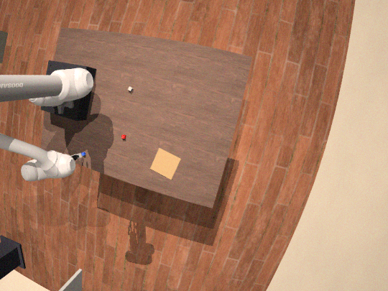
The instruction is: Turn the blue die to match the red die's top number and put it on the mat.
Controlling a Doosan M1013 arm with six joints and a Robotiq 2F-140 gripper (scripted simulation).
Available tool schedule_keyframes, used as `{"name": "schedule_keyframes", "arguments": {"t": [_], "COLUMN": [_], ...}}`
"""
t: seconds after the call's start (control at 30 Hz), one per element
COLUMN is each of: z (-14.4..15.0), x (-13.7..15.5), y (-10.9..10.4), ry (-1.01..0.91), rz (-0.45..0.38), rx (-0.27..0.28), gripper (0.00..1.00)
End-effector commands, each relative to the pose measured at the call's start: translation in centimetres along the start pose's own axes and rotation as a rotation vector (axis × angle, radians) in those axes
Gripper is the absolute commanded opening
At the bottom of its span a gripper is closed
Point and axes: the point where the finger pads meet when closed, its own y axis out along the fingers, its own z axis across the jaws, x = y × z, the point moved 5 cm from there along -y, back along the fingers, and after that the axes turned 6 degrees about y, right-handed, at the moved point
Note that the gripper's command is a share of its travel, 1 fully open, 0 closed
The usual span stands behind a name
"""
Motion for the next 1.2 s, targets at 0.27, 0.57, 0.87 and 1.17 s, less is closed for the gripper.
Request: {"name": "schedule_keyframes", "arguments": {"t": [0.27,0.57,0.87,1.17], "z": [0.0,0.0,0.0,0.0], "x": [0.1,0.1,0.1,0.1], "y": [1.8,3.1,3.7,4.0], "ry": [0.002,0.002,0.002,0.002], "rz": [0.0,0.0,0.0,0.0], "rx": [-0.005,-0.005,-0.005,-0.005], "gripper": [0.29,0.29,0.29,0.29]}}
